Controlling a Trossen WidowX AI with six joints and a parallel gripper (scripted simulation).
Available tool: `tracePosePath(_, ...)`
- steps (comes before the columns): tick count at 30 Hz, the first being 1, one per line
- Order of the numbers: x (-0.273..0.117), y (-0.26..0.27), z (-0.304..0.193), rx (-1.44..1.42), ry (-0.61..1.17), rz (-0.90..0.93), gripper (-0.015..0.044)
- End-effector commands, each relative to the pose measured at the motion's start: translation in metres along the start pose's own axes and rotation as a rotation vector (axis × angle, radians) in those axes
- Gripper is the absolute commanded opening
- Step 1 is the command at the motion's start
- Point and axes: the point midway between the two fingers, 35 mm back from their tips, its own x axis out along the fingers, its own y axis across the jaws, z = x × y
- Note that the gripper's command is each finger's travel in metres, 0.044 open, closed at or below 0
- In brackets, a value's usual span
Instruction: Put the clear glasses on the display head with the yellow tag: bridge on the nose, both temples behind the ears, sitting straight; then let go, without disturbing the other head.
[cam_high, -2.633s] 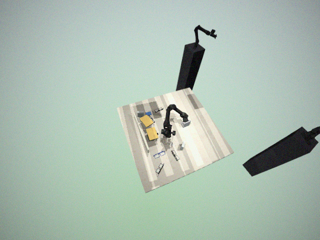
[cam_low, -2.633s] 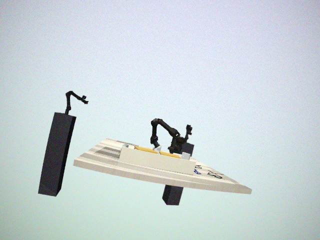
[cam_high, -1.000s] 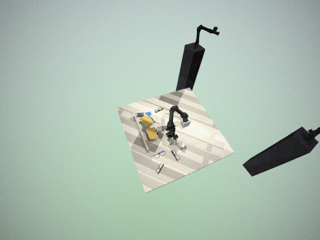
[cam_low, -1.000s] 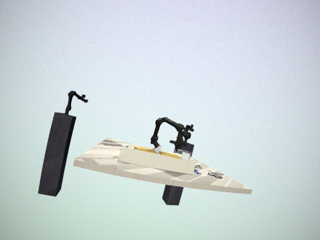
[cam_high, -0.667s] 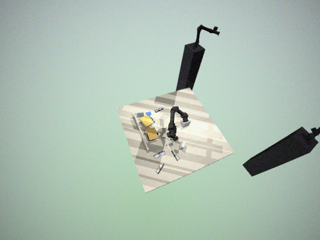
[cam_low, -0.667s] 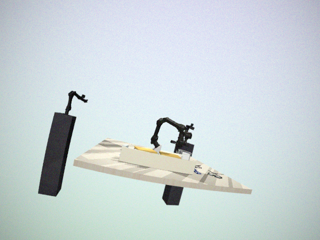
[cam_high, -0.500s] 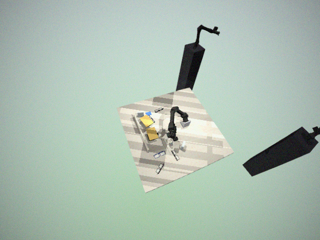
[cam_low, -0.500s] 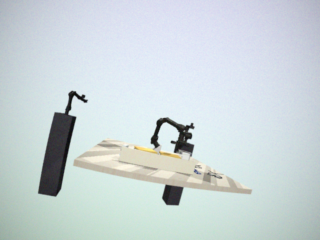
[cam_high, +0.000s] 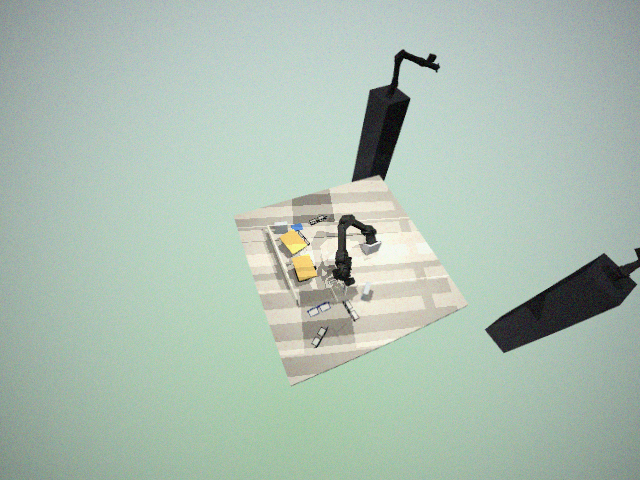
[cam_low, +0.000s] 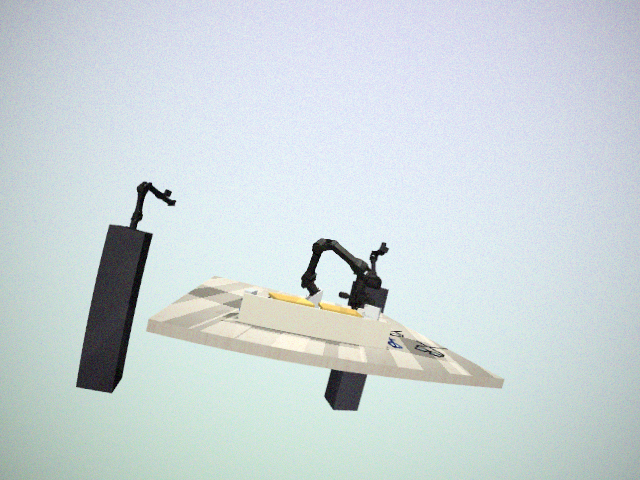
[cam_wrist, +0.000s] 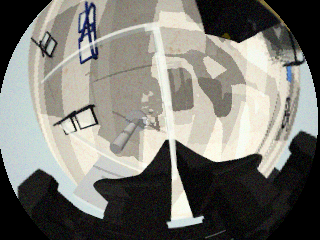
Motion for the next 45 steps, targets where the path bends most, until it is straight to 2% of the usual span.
tracePosePath(1, 0.001, 0.000, 0.001, -0.006, -0.006, -0.002, 0.0000)
tracePosePath(45, 0.001, -0.018, 0.032, -0.005, -0.007, -0.004, 0.0000)
